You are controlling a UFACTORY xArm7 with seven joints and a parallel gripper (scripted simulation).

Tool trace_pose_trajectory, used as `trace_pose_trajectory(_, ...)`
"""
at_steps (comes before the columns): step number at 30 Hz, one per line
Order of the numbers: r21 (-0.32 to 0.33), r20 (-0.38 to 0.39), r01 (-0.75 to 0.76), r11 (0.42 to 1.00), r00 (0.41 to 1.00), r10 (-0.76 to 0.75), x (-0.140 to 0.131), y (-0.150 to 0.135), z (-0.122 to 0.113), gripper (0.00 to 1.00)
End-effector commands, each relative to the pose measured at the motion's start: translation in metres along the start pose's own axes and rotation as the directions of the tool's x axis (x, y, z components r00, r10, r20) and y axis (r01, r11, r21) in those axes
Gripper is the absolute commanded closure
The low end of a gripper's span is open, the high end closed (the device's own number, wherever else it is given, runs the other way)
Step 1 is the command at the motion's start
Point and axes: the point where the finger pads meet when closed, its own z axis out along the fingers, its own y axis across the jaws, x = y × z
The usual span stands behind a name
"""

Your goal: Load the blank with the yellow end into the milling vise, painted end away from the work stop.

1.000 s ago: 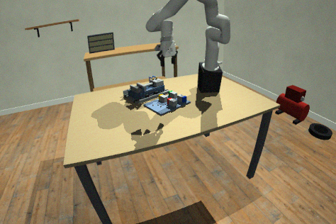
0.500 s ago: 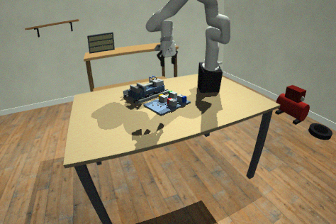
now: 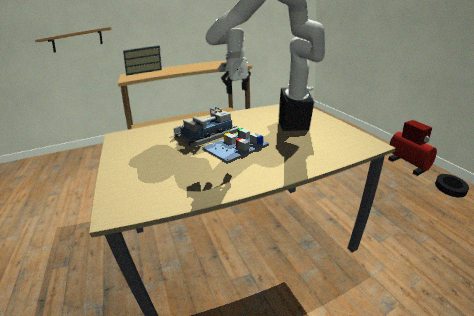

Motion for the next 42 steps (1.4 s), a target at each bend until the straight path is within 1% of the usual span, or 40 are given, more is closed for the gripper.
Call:
trace_pose_trajectory(1, 0.003, -0.001, 0.0, 1.0, 1.0, 0.0, 0.001, -0.001, -0.001, 0.0)
trace_pose_trajectory(5, 0.003, -0.001, 0.0, 1.0, 1.0, 0.0, 0.001, -0.001, -0.001, 0.0)
trace_pose_trajectory(15, 0.003, -0.001, 0.0, 1.0, 1.0, 0.0, 0.006, -0.001, 0.059, 0.0)
trace_pose_trajectory(22, 0.003, -0.001, 0.0, 1.0, 1.0, 0.0, 0.006, -0.001, 0.059, 0.0)
trace_pose_trajectory(32, 0.003, -0.001, 0.0, 1.0, 1.0, 0.0, 0.005, -0.001, 0.05, 0.0)
trace_pose_trajectory(42, 0.003, -0.001, 0.0, 1.0, 1.0, 0.0, 0.005, -0.001, 0.048, 0.0)
